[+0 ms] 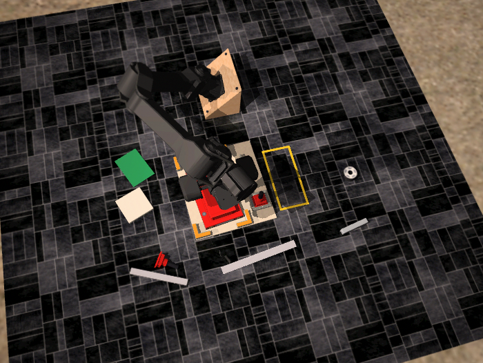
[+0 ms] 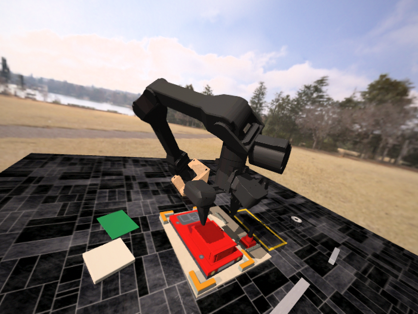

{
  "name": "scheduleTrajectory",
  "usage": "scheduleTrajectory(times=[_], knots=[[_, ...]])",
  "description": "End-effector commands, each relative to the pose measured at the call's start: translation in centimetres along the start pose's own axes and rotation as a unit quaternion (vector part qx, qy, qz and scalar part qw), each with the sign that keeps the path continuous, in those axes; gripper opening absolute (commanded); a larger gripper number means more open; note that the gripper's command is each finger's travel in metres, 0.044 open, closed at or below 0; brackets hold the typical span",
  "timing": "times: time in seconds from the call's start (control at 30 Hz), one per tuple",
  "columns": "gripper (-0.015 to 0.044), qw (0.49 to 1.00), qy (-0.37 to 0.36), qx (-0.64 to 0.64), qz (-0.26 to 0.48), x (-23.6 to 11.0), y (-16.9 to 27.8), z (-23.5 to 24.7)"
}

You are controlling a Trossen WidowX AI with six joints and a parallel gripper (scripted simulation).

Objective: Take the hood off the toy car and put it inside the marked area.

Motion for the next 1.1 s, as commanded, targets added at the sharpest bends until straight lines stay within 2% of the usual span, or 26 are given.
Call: scheduleTrajectory(times=[0.0, 1.07], knots=[[0.0440, 1.000, 0.003, -0.001, -0.001, 0.2, 0.0, 0.0], [0.0440, 1.000, 0.003, -0.001, -0.001, 2.1, 0.0, -0.1]])
Point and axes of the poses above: the point midway between the two fingers, 35 mm back from their tips, its own x axis out along the fingers, its own z axis across the jaws, y = z × x, the point moved 10 cm from there along -x, back along the fingers, and after that the axes turned 9 degrees about -x, right-handed, at the moved point
